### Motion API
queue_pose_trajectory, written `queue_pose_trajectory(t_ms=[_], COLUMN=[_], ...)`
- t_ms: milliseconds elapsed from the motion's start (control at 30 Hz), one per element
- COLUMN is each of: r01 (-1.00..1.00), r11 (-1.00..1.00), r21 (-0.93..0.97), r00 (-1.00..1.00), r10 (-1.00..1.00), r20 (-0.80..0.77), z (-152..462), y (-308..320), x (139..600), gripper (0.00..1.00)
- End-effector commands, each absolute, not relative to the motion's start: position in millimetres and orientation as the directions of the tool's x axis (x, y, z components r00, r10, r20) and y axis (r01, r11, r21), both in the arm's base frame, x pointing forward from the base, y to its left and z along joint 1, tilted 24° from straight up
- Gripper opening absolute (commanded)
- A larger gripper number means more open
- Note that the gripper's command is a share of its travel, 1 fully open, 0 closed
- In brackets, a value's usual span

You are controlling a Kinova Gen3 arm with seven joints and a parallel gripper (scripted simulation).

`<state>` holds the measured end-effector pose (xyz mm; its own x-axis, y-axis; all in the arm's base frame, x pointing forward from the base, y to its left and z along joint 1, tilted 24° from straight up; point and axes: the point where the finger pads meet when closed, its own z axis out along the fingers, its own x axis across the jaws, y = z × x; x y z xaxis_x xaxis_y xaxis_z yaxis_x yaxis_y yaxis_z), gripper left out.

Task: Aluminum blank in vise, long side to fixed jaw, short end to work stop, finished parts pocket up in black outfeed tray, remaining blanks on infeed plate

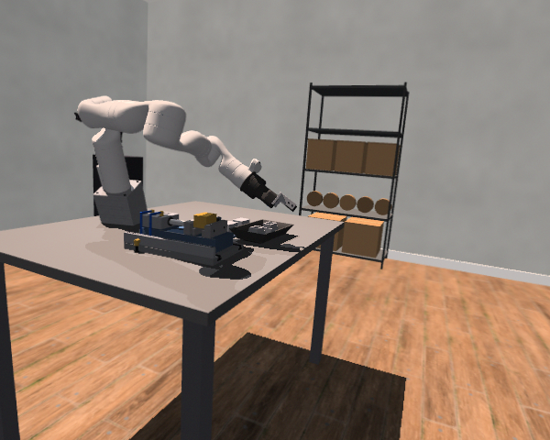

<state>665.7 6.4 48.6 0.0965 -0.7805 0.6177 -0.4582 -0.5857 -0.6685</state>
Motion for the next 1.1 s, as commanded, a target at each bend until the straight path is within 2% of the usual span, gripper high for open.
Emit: queue_pose_trajectory(t_ms=[0,1067], r01=[-0.471,-0.524], r11=[-0.590,-0.588], r21=[-0.656,-0.616], r00=[0.104,0.123], r10=[-0.775,-0.768], r20=[0.623,0.628], z=[48,38], y=[10,13], x=[664,654], gripper=[1.00,1.00])
